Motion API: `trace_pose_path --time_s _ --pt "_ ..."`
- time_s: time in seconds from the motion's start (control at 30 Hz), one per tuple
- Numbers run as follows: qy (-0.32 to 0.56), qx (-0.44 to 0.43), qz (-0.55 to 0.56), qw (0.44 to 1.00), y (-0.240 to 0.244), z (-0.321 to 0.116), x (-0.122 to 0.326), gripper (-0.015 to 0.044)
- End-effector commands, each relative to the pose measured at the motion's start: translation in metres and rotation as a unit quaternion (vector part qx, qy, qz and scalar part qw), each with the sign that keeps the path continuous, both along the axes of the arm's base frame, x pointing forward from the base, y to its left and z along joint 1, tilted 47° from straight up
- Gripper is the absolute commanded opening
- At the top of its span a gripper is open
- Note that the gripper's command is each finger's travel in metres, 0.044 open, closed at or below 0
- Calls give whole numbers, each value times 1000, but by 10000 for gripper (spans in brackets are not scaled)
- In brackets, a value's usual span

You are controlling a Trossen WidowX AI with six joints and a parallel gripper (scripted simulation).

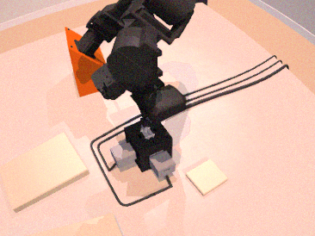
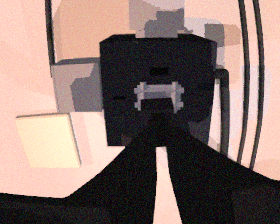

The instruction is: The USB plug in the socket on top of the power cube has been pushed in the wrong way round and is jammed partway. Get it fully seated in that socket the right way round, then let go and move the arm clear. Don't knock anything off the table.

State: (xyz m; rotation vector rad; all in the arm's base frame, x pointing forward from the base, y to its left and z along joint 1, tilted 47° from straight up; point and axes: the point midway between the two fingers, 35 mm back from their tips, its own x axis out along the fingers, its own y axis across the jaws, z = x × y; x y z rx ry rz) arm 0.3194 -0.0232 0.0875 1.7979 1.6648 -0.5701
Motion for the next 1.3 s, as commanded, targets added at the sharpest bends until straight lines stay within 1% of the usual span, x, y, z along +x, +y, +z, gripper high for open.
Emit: trace_pose_path --time_s 0.0,1.27 --pt "3 3 -2 1000 1 -1 -1 0" --pt "9 13 -6 1000 6 -3 -1 0"
